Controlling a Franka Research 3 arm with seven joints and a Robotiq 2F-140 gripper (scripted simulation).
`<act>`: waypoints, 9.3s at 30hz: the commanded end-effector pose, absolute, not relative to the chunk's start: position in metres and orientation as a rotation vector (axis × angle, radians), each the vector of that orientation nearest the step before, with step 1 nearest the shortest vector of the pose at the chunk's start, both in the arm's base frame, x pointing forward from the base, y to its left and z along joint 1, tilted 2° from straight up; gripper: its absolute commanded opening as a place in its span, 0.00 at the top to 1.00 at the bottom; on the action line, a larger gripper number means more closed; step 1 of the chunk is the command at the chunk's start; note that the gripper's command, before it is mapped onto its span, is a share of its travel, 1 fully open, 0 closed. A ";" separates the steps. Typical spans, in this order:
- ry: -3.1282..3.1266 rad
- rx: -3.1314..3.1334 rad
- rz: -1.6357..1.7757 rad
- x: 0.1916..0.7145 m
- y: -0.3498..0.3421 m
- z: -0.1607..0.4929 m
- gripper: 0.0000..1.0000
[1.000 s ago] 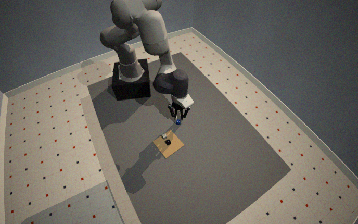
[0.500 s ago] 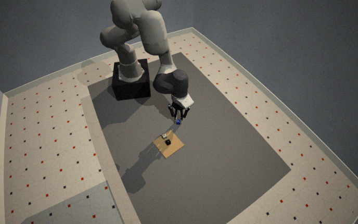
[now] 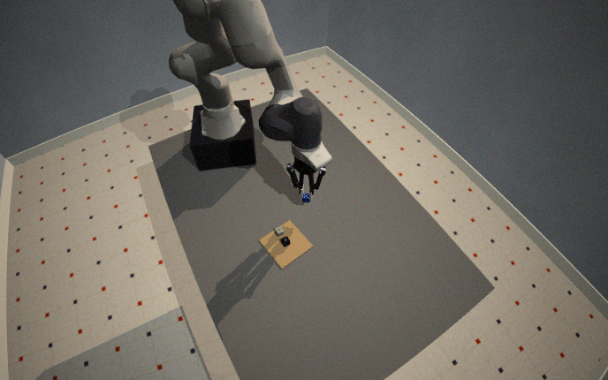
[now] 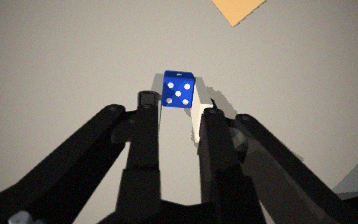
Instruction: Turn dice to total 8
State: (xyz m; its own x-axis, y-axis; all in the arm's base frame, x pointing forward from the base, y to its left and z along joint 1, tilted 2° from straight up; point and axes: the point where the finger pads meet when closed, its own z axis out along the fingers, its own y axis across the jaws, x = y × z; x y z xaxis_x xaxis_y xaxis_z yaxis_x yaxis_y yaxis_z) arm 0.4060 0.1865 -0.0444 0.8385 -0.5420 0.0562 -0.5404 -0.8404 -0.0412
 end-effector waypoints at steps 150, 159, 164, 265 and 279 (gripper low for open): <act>1.606 -1.477 0.845 0.399 0.165 -0.040 0.87; 1.606 -1.477 0.845 0.400 0.165 -0.057 0.87; 1.606 -1.477 0.845 0.401 0.165 -0.075 0.87; 1.606 -1.477 0.845 0.402 0.164 -0.120 0.87; 1.606 -1.477 0.845 0.402 0.164 -0.120 0.87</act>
State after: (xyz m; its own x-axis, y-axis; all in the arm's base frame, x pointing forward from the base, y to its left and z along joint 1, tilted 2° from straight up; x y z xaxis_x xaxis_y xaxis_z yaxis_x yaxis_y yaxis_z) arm 0.4019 0.1646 -0.1187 -0.0243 -0.4726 -0.8810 -0.9941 0.1047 -0.0287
